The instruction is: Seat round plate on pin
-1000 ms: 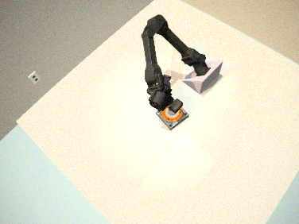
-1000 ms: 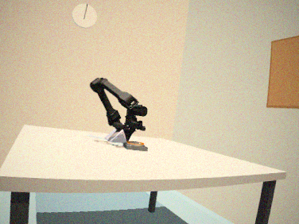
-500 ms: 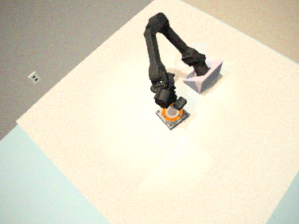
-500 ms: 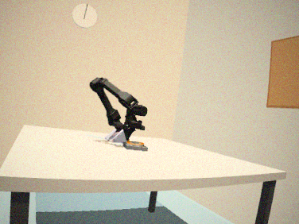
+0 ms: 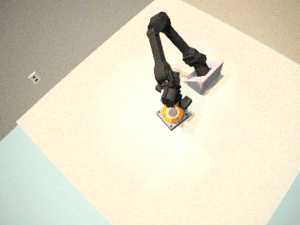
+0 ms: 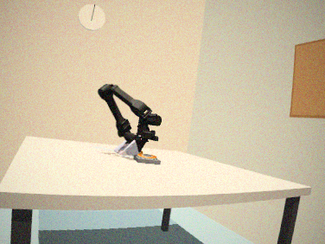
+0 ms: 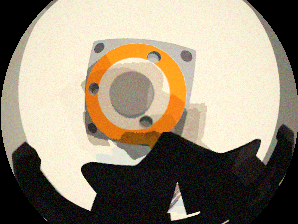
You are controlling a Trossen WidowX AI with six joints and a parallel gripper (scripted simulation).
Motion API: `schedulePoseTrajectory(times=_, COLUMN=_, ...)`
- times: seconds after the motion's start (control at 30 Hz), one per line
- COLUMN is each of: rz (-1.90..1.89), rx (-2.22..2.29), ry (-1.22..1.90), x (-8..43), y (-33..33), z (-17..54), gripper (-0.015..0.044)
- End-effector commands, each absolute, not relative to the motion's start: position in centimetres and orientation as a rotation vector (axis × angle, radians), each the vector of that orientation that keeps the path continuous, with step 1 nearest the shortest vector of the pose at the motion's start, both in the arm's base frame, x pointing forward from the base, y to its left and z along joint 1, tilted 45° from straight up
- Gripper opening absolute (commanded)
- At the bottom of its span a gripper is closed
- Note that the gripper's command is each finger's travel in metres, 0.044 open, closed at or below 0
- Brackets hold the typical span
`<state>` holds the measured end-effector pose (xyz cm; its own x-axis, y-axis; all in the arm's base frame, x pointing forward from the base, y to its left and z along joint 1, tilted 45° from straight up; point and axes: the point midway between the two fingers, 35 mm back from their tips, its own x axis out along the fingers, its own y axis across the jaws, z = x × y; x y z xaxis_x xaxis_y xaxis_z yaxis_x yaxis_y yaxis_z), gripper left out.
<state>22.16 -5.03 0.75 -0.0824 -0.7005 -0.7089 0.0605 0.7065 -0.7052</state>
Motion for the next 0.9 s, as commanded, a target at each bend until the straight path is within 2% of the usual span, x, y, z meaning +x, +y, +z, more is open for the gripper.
schedulePoseTrajectory(times=0.0, rz=-0.686, rx=-0.542, ry=1.546, x=21.6, y=-4.6, z=0.4, gripper=0.0)
schedulePoseTrajectory(times=0.87, rz=-0.685, rx=-0.541, ry=1.546, x=21.2, y=-3.1, z=-1.0, gripper=0.0)
